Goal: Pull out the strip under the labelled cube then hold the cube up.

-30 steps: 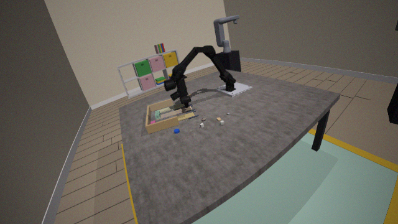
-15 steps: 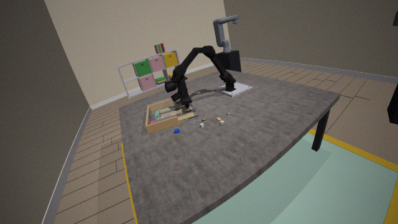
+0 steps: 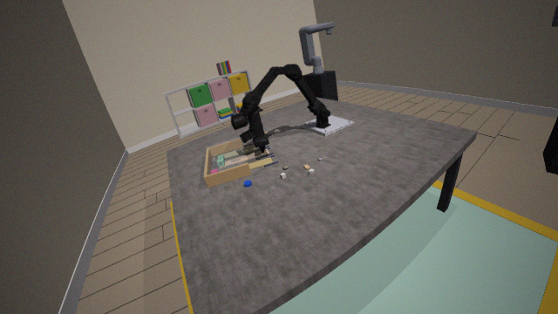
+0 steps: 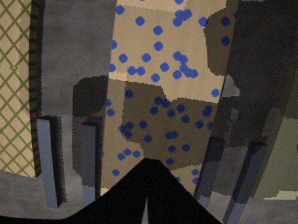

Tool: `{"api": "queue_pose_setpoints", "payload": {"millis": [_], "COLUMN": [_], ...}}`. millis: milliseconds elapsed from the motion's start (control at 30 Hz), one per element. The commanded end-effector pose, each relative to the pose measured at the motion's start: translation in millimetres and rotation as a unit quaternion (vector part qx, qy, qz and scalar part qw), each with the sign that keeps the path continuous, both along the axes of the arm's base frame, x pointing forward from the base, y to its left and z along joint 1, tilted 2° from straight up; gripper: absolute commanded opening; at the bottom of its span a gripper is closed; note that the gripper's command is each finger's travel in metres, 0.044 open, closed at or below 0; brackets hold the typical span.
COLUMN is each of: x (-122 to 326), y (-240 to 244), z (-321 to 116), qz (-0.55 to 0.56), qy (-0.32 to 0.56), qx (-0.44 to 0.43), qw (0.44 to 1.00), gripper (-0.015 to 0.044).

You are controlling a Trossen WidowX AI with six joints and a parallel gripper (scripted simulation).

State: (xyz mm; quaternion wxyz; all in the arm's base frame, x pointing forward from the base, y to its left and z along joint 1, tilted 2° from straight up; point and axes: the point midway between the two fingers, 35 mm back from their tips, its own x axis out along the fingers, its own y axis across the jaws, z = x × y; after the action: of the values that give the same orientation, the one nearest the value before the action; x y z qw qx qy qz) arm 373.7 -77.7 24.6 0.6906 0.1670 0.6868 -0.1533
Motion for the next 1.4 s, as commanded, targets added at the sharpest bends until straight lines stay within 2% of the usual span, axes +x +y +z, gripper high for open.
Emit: {"api": "queue_pose_setpoints", "payload": {"millis": [0,1367], "x": [0.0,1.1], "y": [-0.6,-0.8], "z": [-0.9,-5.0], "qz": [-0.002,-0.002], "qy": [0.0,0.0], "qx": [-0.002,-0.002], "qw": [1.0,1.0], "gripper": [0.0,0.0]}}
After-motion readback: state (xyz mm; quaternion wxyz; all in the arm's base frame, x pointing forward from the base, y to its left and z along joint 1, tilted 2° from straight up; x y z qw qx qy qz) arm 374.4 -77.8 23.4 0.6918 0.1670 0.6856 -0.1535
